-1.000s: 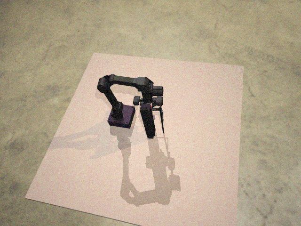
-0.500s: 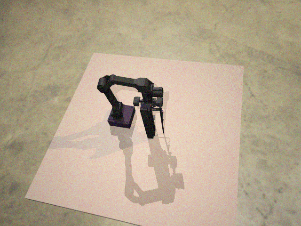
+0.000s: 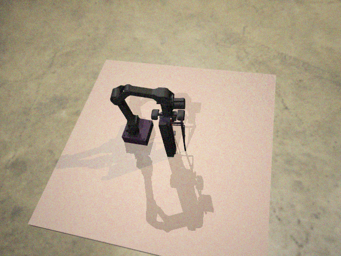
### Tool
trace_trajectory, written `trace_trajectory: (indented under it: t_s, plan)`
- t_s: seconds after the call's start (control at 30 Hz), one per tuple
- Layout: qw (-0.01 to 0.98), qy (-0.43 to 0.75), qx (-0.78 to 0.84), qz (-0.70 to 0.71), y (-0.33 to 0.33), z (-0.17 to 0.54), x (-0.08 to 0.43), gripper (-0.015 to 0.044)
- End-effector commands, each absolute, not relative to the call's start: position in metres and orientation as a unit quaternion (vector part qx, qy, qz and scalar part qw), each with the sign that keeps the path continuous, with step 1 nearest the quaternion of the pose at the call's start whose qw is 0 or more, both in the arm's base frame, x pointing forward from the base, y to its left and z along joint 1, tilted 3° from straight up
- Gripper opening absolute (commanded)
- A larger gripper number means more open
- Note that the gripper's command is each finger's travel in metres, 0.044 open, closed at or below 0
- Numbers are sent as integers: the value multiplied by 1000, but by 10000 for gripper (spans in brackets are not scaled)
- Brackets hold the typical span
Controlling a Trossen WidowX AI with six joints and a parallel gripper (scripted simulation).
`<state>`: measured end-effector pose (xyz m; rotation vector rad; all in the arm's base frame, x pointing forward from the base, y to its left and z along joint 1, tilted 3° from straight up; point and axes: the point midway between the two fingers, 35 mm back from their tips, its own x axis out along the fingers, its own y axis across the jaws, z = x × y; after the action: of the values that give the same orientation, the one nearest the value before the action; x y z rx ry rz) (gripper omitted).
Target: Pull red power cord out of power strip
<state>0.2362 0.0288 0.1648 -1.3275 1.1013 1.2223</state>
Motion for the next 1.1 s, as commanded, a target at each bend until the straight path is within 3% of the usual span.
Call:
trace_trajectory:
  t_s: [0.0, 0.77, 1.07]
  plan:
    - [497, 444, -544, 510, 41, 166, 237, 0]
    - [497, 443, -542, 513, 78, 169, 231, 0]
    - [496, 443, -542, 514, 69, 165, 229, 236]
